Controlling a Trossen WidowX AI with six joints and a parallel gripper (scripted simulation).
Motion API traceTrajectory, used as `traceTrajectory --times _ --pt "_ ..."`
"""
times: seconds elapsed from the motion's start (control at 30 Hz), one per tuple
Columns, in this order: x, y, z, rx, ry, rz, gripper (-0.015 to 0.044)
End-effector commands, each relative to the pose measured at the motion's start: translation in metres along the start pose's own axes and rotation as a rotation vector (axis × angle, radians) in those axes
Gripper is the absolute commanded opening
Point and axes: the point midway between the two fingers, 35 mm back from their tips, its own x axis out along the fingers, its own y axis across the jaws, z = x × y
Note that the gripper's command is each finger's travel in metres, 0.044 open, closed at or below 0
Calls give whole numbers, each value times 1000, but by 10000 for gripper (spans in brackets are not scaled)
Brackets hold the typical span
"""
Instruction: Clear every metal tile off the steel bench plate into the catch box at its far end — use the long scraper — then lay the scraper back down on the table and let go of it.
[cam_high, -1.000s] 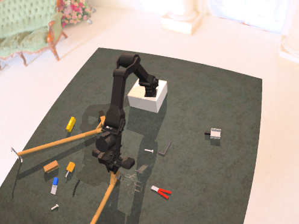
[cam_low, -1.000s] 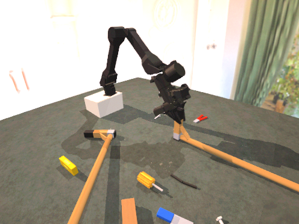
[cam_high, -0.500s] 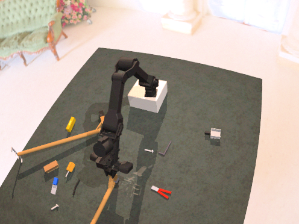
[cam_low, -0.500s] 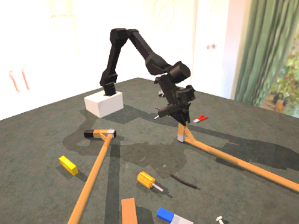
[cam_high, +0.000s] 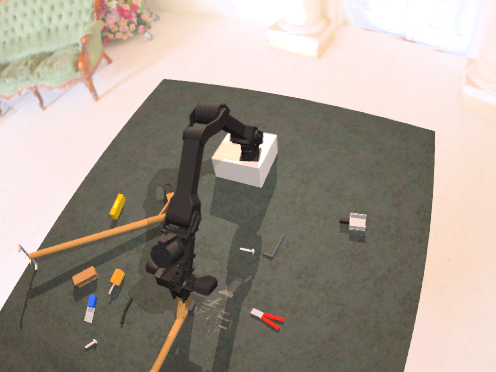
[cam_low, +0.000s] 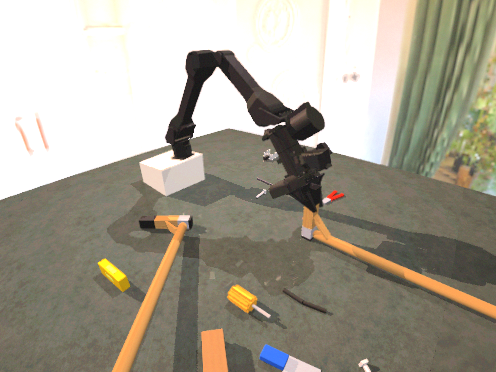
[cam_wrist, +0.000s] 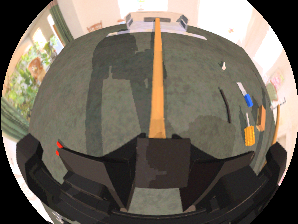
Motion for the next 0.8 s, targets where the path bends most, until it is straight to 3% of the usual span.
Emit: traceTrajectory --times 0.0,0.77 --pt "3 1 11 -1 -16 2 0" --pt "11 1 16 0 -4 0 0"
